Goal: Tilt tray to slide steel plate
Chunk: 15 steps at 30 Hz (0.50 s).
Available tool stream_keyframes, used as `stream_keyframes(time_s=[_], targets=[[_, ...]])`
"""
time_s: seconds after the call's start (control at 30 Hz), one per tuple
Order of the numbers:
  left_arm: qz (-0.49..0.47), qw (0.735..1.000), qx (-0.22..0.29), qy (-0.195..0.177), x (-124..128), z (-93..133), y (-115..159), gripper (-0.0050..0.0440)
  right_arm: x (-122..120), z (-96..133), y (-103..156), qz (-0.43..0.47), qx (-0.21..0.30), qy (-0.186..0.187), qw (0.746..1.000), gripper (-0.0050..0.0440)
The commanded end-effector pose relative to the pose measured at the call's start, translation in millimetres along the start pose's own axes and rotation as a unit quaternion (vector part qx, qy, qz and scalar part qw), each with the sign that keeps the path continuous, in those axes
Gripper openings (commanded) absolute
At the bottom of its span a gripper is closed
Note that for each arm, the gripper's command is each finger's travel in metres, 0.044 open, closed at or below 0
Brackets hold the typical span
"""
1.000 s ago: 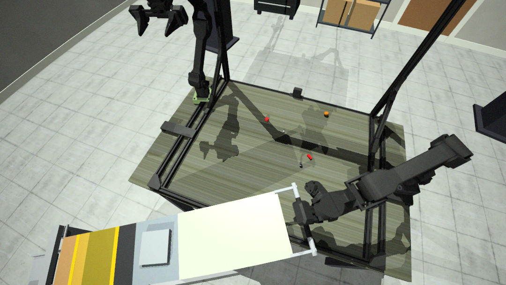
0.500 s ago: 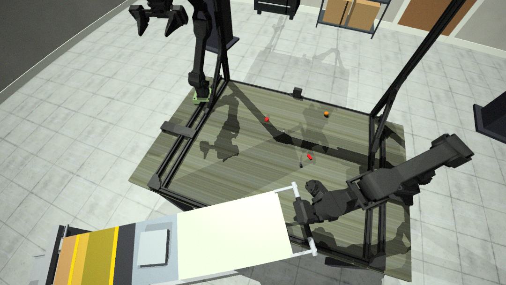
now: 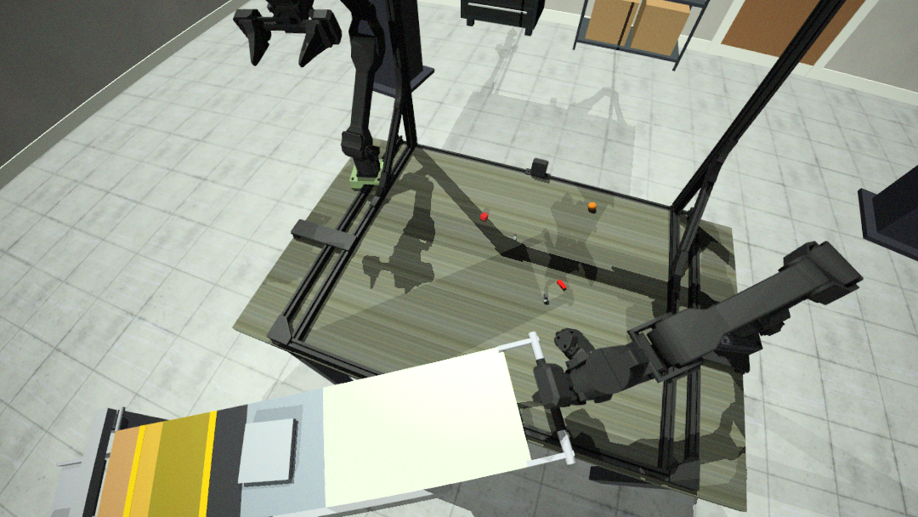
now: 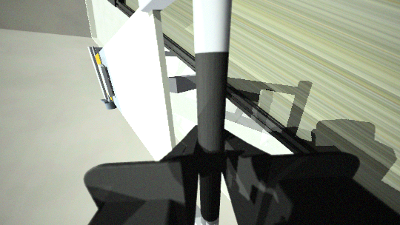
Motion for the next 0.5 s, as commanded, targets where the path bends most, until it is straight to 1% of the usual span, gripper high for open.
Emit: stream_keyframes(time_s=[0.0,0.17,0.33,0.47], targets=[[-0.001,1.000,0.001,-0.004,-1.8,-3.4,0.0,0.0000,0.1,0.1,0.1,0.002,0.000,-0.001,1.000,0.0440],[-0.001,1.000,0.001,-0.001,-6.6,-7.3,-0.2,0.0000,0.1,0.1,0.1,0.002,0.000,-0.001,1.000,0.0440],[-0.001,1.000,0.000,0.011,-14.0,-13.9,-0.6,0.0000,0.1,0.1,0.1,0.002,0.000,-0.001,1.000,0.0440],[-0.001,1.000,0.000,0.011,-11.9,-12.2,-0.5,0.0000,0.1,0.1,0.1,0.002,0.000,-0.001,1.000,0.0440]])
Point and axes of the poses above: on each arm, the point midway between the two fingers, 35 mm back from their tips, its own z axis back along the fingers, its own x axis across the jaws, y = z × x, the point moved 3 cm from there along z, back along the fingers, and after that the axes turned 3 degrees about -z, right-handed, at the moved point
